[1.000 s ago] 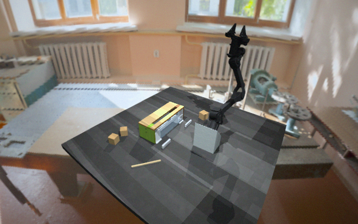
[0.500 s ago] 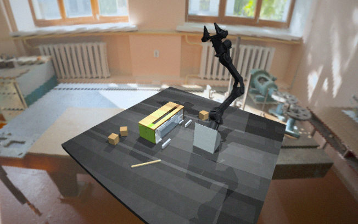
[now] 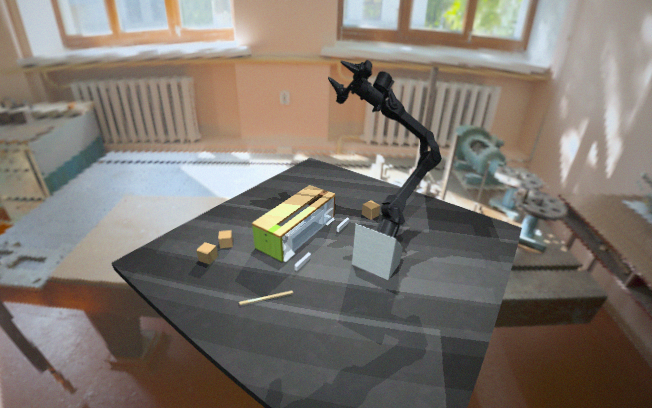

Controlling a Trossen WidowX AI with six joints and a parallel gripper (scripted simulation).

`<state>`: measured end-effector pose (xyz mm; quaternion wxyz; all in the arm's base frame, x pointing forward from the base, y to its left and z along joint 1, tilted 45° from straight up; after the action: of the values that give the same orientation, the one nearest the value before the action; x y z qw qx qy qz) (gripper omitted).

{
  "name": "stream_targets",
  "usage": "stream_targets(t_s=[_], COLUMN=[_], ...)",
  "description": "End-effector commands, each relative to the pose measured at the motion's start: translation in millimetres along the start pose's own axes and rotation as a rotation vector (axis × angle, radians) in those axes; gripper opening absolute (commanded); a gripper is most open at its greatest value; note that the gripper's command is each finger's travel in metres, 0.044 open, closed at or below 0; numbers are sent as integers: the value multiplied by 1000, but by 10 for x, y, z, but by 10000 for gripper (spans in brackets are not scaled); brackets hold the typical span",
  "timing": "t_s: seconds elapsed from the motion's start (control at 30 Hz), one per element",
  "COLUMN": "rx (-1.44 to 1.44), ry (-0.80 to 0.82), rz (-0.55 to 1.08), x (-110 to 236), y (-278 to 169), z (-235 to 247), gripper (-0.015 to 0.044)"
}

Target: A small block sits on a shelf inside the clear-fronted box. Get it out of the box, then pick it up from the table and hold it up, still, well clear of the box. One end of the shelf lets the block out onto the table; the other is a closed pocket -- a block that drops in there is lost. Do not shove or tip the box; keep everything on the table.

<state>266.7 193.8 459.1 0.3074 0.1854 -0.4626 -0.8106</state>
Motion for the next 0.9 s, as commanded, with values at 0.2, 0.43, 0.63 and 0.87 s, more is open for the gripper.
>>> stream_targets(t_s=[0.2,0.43,0.63,0.87], rx=[-403,-670,-873,-997], ry=[-546,-981,-1415,-1928], rz=[159,169,108,-41], x=[-235,-69,293,860], y=[-559,-947,-1297,-1619], z=[-1164,-1954,-2570,-3079], gripper=[400,400,400,400])
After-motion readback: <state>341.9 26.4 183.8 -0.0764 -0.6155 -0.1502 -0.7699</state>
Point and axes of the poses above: the point midway between the two fingers, 35 mm back from their tips, its own x axis back along the fingers, its own z axis across the jaws, y = z × x, the point moved 7 cm from there along x, back along the fingers, and after that the axes turned 1 degree about -x, right-handed, at the moved point
